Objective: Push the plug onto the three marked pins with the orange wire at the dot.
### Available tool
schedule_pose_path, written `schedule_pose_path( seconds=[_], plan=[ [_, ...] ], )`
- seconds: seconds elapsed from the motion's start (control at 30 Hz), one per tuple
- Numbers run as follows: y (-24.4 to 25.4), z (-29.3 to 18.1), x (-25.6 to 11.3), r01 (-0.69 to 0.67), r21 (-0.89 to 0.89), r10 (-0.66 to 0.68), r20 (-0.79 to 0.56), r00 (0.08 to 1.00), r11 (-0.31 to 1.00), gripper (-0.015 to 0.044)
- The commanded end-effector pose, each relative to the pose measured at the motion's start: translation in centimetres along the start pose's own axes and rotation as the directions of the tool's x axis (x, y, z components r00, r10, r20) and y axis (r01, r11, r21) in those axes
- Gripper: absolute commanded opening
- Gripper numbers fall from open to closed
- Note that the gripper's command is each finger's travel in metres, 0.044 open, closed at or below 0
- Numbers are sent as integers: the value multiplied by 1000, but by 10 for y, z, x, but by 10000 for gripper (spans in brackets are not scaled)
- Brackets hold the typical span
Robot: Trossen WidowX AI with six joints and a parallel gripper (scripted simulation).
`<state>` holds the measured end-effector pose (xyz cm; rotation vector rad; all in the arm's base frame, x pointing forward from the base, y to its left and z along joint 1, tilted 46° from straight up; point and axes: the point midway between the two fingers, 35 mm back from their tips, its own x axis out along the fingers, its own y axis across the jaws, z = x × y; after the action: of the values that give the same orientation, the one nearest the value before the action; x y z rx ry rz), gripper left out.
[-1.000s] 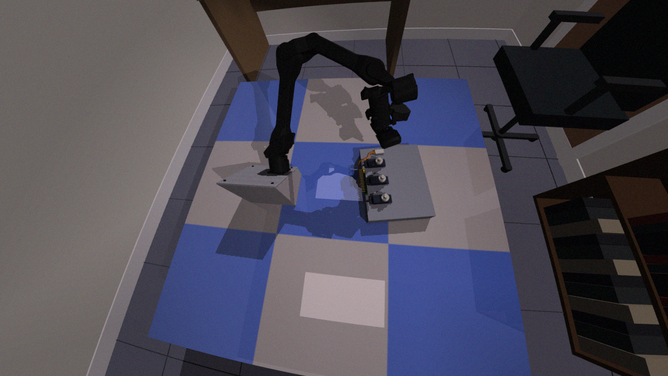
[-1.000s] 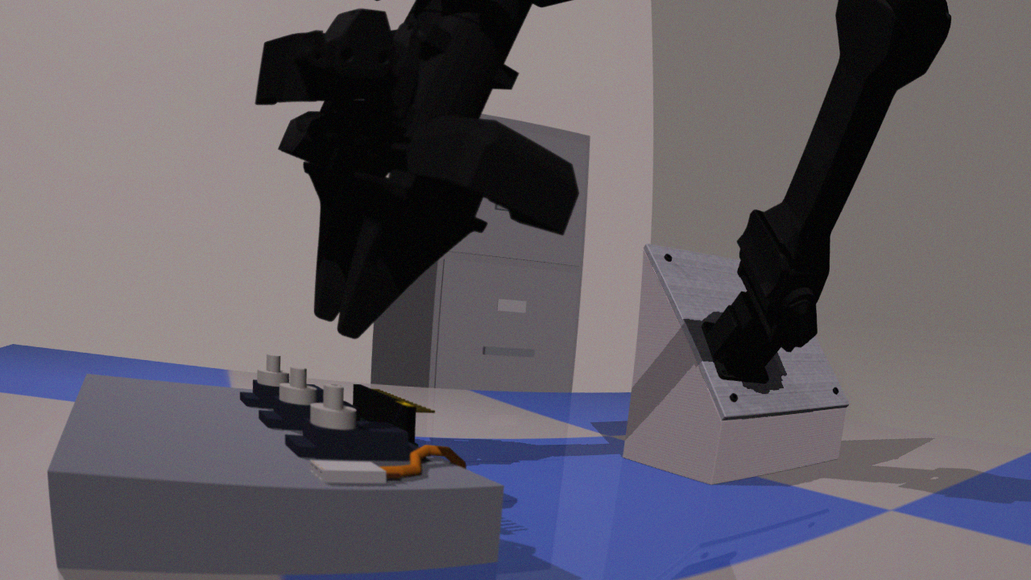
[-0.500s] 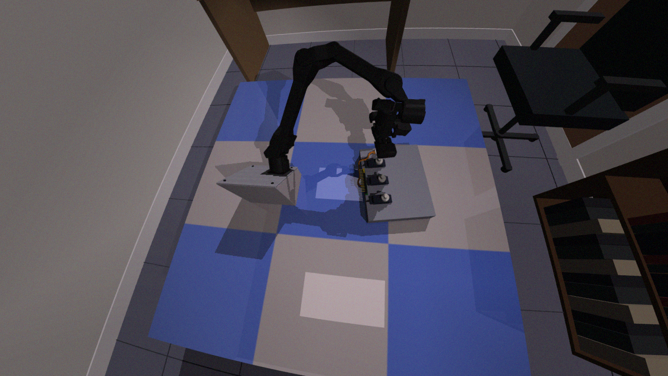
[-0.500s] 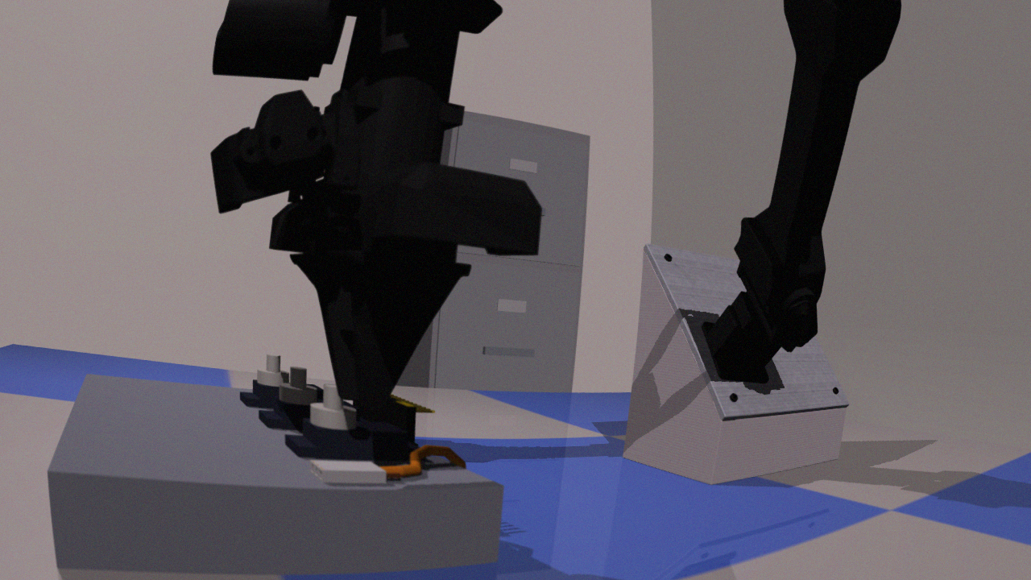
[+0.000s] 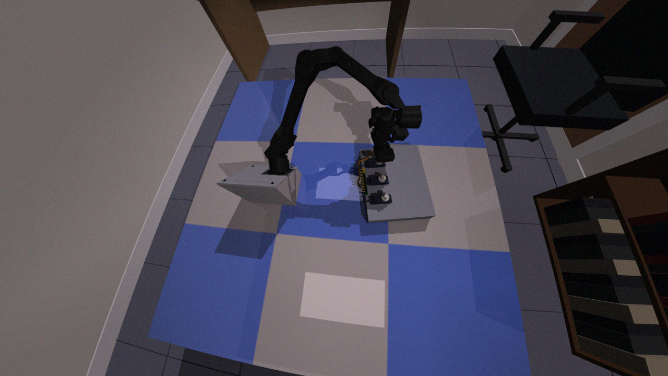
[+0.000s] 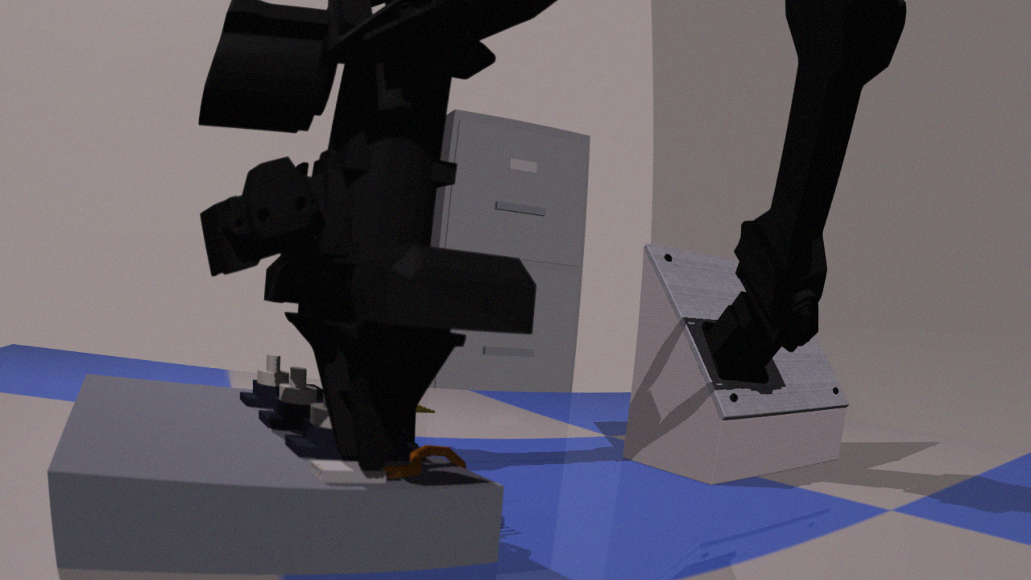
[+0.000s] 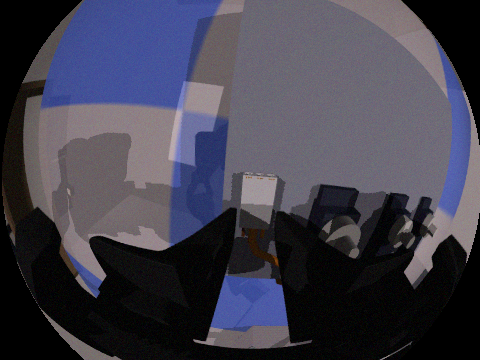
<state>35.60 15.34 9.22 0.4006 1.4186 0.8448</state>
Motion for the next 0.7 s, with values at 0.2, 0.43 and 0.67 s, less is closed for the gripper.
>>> schedule_pose_path(
  seconds=[0.2, 0.43, 0.67],
  plan=[
    [0, -1, 6, -6, 6, 6, 0, 1000, 1000, 30],
    [0, 0, 0, -5, 6, 5, 0, 1000, 1000, 0],
    [-1, 0, -37, -3, 6, 3, -1, 1000, 1000, 0]
  ],
)
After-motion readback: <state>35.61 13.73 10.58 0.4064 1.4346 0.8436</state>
